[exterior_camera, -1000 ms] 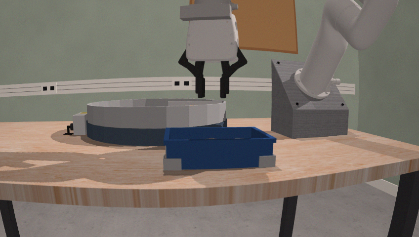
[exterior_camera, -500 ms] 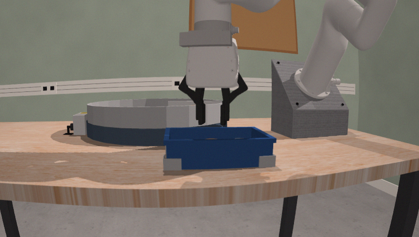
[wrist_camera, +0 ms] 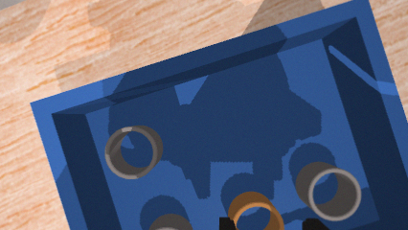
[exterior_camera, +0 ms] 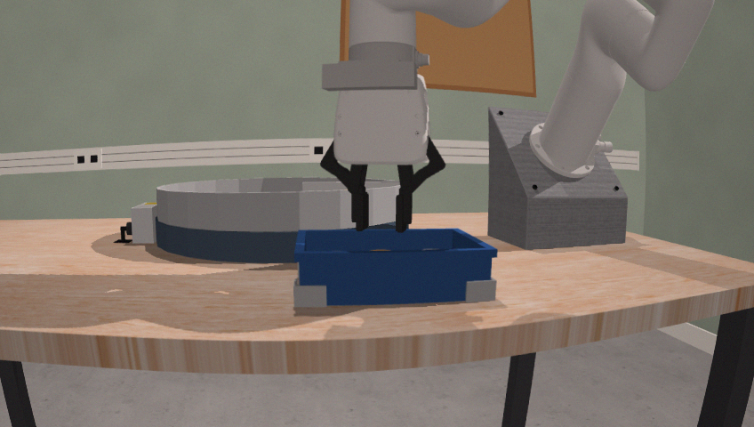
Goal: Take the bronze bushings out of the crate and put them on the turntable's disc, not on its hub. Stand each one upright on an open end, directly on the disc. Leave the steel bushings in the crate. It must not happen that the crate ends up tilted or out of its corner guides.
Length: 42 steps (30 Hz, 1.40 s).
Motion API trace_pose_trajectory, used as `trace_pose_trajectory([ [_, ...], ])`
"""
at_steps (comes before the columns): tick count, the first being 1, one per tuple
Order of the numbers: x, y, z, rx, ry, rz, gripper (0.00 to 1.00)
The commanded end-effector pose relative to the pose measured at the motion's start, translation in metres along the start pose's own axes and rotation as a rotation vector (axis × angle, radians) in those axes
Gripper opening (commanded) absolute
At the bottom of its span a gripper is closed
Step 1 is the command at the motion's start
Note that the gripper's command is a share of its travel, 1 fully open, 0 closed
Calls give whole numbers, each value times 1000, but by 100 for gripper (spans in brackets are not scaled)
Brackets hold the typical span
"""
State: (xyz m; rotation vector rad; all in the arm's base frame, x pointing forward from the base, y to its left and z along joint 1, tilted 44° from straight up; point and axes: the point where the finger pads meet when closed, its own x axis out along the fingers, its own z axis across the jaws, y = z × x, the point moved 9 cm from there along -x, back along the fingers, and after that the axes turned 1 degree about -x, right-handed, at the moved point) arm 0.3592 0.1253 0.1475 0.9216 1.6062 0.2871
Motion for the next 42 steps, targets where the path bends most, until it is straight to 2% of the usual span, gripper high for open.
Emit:
trace_pose_trajectory([
  [1,-1,1,1,-1,-2,1,41],
  [19,19,0,0,-1,-2,1,41],
  [42,23,0,0,-1,-2,1,41],
])
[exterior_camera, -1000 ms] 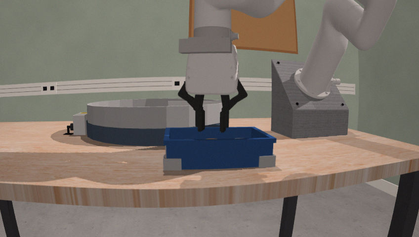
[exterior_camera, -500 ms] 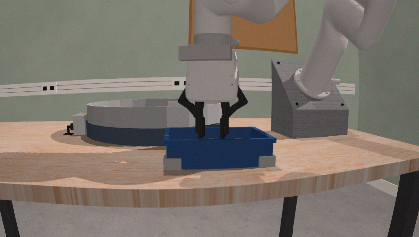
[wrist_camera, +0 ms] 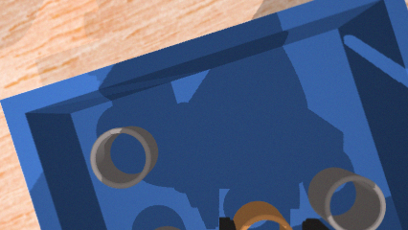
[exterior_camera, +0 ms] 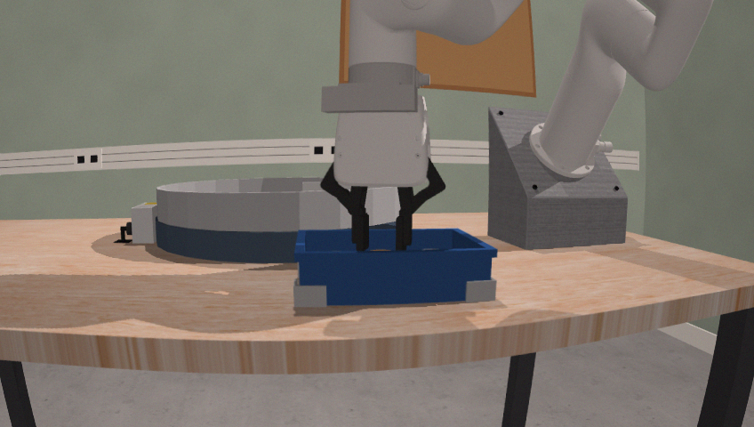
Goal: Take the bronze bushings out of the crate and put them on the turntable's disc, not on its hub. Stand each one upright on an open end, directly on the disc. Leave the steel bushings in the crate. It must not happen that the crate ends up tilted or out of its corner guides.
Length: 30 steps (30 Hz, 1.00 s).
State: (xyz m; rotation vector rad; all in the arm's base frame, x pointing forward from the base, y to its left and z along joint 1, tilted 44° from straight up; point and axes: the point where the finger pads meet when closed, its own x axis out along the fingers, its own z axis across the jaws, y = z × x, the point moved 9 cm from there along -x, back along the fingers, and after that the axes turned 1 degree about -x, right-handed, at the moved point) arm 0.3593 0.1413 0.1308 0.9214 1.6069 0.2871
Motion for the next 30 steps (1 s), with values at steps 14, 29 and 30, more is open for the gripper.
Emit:
trace_pose_trajectory([
  [14,20,1,1,-1,-3,1,41],
  [29,20,1,1,-1,-3,1,0],
  [30,20,1,1,-1,-3,1,0],
])
